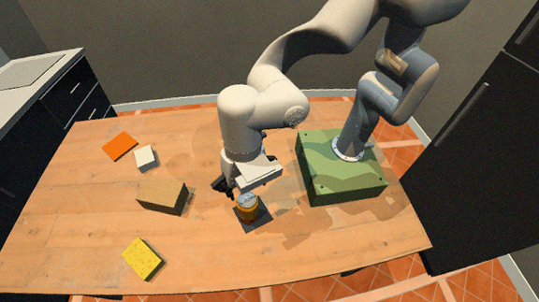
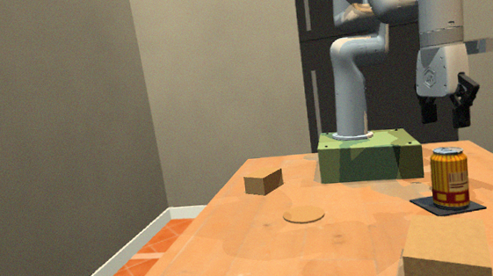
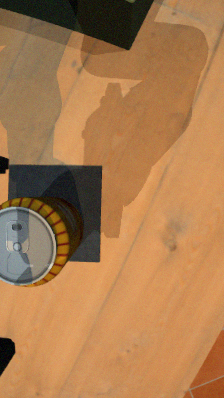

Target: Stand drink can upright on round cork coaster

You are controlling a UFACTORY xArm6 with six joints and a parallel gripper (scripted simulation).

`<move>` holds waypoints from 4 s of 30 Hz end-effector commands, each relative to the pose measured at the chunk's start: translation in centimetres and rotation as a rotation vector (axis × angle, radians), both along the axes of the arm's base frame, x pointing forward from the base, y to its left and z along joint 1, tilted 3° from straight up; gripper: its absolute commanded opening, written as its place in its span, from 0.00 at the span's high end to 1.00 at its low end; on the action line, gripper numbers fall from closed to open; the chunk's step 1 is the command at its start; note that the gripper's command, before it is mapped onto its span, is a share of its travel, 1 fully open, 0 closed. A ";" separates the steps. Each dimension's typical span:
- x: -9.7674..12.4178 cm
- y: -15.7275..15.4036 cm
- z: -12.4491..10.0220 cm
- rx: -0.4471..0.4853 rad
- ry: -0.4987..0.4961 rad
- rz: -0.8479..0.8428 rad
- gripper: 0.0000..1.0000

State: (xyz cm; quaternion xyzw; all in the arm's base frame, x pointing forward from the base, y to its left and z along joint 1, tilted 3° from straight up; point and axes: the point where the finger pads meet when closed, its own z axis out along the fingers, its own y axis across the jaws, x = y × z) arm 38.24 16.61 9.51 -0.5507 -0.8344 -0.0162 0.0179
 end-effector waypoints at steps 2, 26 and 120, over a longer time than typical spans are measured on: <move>0.1 0.2 -2.2 0.000 -0.003 0.000 0.00; 0.0 0.5 -9.6 -0.001 -0.003 0.000 1.00; 2.1 -5.0 -0.1 -0.001 -0.004 0.000 1.00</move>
